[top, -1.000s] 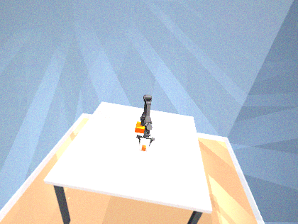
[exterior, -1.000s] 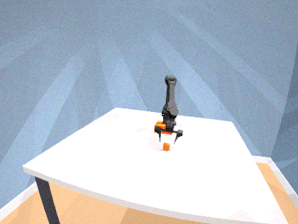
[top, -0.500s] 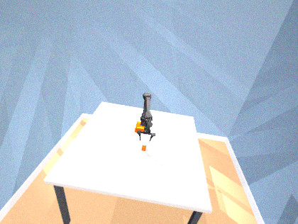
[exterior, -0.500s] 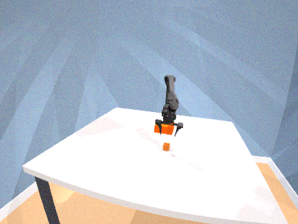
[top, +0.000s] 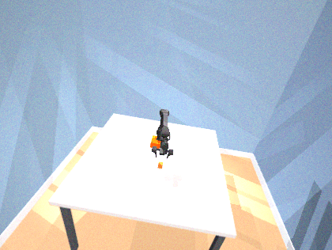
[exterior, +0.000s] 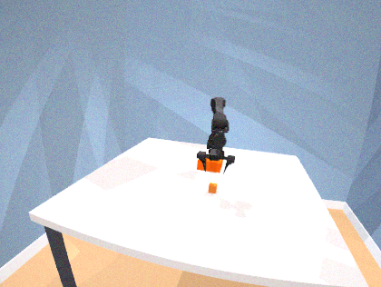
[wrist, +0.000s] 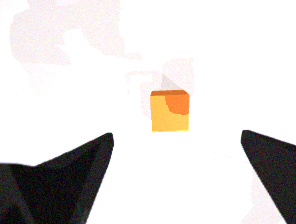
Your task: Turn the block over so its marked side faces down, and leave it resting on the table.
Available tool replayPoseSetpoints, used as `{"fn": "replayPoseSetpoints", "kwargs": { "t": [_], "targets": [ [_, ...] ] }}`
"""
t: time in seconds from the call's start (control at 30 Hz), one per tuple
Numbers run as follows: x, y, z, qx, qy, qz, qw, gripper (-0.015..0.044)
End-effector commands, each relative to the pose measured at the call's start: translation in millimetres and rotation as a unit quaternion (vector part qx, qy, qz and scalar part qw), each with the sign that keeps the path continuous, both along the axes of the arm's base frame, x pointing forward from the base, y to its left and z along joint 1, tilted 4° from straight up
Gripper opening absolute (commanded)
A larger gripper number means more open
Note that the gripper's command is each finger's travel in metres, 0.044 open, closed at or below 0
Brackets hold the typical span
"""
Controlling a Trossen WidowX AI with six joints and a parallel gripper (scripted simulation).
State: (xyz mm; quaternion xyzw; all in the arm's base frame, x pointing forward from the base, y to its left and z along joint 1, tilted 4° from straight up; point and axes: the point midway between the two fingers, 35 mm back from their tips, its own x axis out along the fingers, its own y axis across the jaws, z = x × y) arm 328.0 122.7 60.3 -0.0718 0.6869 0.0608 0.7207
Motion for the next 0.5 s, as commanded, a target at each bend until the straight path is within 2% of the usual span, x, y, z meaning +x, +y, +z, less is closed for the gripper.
{"fn": "replayPoseSetpoints", "kwargs": {
  "t": [0.0,0.17,0.3,0.47],
  "targets": [
    [3.3,0.4,5.4,-0.003,0.046,-0.001,0.999,0.0440],
    [3.2,0.4,3.5,-0.003,0.046,-0.001,0.999,0.0440],
    [0.0,-1.0,-27.6,-0.003,0.046,-0.001,0.999,0.0440],
    [-0.2,-1.1,-31.4,-0.003,0.046,-0.001,0.999,0.0440]
  ]
}}
